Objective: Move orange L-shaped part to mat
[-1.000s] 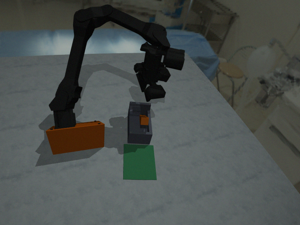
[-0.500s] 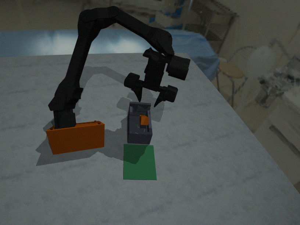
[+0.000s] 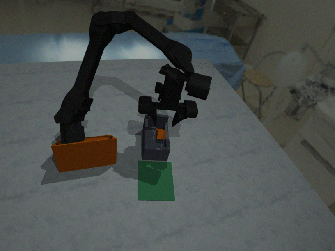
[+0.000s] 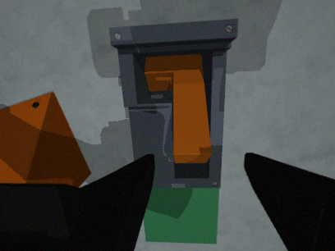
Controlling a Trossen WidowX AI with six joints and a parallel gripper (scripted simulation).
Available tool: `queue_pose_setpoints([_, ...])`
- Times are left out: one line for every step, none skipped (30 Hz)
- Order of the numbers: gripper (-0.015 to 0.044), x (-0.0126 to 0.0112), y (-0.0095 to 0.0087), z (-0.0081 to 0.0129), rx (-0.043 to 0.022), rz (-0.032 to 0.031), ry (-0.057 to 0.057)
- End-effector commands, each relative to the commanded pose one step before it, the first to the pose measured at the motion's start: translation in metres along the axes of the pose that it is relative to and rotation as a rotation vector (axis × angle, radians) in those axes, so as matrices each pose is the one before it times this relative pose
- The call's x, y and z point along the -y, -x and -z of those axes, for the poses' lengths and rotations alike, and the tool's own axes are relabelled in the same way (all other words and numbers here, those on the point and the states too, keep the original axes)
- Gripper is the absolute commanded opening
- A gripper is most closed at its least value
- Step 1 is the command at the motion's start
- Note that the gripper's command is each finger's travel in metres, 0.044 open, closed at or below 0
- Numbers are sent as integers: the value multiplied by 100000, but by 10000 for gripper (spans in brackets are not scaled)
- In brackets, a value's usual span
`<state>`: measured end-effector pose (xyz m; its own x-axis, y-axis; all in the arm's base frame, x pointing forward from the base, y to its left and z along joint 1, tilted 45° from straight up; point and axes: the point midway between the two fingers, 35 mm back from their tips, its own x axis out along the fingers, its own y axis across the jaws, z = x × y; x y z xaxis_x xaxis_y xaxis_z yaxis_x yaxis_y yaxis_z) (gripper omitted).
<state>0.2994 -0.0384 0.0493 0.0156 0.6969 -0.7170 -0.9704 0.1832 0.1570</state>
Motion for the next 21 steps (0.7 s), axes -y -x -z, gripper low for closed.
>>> queue_pose_setpoints([280, -52, -759, -88, 587, 92, -242])
queue_pose_setpoints([280, 5, -54, 1, -3, 2, 0])
queue_pose_setpoints([280, 7, -79, 1, -4, 3, 0])
queue_pose_setpoints([280, 8, -104, 1, -5, 4, -1])
queue_pose_setpoints([280, 10, -128, 1, -5, 5, -1])
queue_pose_setpoints([280, 11, -151, 1, -6, 6, -1])
queue_pose_setpoints([280, 11, -162, 1, -5, 6, 0])
queue_pose_setpoints([280, 10, -164, 1, -4, 5, 0])
queue_pose_setpoints([280, 9, -164, 1, -3, 5, 0])
queue_pose_setpoints([280, 8, -164, 0, -2, 4, 0])
queue_pose_setpoints([280, 7, -164, 0, -1, 4, 0])
queue_pose_setpoints([280, 6, -164, 0, 0, 3, 1])
queue_pose_setpoints([280, 5, -163, 0, 1, 3, 1])
queue_pose_setpoints([280, 4, -163, -1, 2, 2, 1])
queue_pose_setpoints([280, 3, -163, -1, 3, 2, 1])
queue_pose_setpoints([280, 2, -163, -1, 4, 1, 1])
queue_pose_setpoints([280, 0, -163, -1, 5, 1, 1])
queue_pose_setpoints([280, -1, -162, -2, 6, 0, 2])
queue_pose_setpoints([280, -2, -162, -2, 7, 0, 2])
queue_pose_setpoints([280, -3, -162, -2, 8, -1, 2])
queue_pose_setpoints([280, -4, -162, -2, 9, -1, 2])
